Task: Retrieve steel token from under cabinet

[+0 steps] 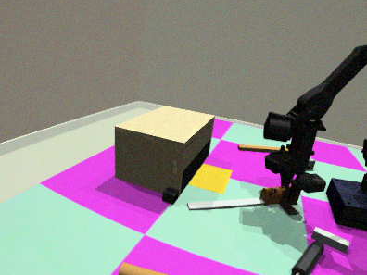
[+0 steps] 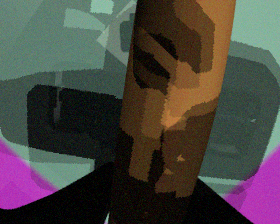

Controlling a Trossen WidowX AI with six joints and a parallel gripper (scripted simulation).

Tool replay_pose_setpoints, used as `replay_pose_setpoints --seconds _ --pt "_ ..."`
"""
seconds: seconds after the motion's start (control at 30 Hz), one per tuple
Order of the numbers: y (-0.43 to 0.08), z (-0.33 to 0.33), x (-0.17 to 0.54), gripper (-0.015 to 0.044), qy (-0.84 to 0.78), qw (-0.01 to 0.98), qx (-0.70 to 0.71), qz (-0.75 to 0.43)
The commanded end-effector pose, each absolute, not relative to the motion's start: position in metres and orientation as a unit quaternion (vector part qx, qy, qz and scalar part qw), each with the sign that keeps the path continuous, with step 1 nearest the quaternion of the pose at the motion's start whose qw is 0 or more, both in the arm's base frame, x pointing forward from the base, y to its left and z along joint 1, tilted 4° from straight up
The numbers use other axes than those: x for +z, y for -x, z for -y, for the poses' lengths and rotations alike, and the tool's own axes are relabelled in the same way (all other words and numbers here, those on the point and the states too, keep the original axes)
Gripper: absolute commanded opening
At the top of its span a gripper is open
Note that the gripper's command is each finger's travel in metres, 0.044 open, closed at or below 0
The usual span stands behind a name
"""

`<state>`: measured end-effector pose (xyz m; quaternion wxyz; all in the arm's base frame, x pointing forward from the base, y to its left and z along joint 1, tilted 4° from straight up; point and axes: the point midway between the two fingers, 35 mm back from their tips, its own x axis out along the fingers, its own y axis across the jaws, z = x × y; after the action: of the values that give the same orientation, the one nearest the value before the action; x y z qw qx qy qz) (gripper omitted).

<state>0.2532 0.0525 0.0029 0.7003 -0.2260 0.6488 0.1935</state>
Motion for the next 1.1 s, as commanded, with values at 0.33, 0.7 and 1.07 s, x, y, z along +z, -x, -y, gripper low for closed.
replay_pose_setpoints --seconds 0.33,0.7,1.07 --pt "-0.25 -0.067 0.003 0.0 0.225 0.702 0.194 -0.648" --pt "-0.247 -0.078 0.002 0.0 0.224 0.702 0.194 -0.648" --pt "-0.244 -0.088 0.002 0.0 0.224 0.702 0.194 -0.648"
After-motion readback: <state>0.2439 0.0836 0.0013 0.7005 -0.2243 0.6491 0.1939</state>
